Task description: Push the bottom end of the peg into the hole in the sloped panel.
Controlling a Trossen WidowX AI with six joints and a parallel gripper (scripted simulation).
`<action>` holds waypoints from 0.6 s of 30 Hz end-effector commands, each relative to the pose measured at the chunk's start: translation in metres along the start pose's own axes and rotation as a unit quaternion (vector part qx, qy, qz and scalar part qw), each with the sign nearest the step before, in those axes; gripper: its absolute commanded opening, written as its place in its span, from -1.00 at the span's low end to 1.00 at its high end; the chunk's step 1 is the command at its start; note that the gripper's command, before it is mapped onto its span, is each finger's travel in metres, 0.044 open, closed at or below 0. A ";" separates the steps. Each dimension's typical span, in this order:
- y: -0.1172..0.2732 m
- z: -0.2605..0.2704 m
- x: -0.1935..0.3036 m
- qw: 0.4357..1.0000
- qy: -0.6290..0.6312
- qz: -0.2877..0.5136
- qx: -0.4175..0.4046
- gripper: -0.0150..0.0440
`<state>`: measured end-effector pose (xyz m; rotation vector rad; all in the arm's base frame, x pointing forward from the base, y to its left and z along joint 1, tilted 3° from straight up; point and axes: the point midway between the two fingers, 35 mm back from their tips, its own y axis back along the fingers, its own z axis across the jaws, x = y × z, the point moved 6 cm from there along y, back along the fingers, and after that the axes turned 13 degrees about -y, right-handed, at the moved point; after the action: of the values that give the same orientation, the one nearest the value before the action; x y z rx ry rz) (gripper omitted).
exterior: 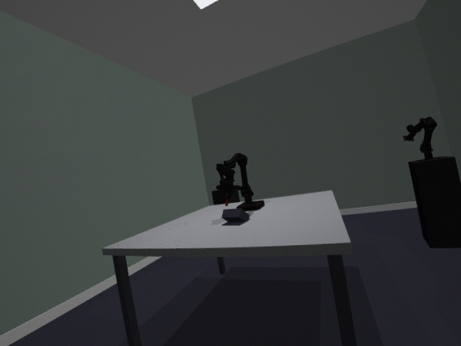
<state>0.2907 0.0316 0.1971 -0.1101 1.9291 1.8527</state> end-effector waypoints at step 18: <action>0.011 0.024 0.009 0.999 0.002 -0.044 -0.020 -0.49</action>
<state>0.2866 0.0545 0.2006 -0.1876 1.8828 1.8437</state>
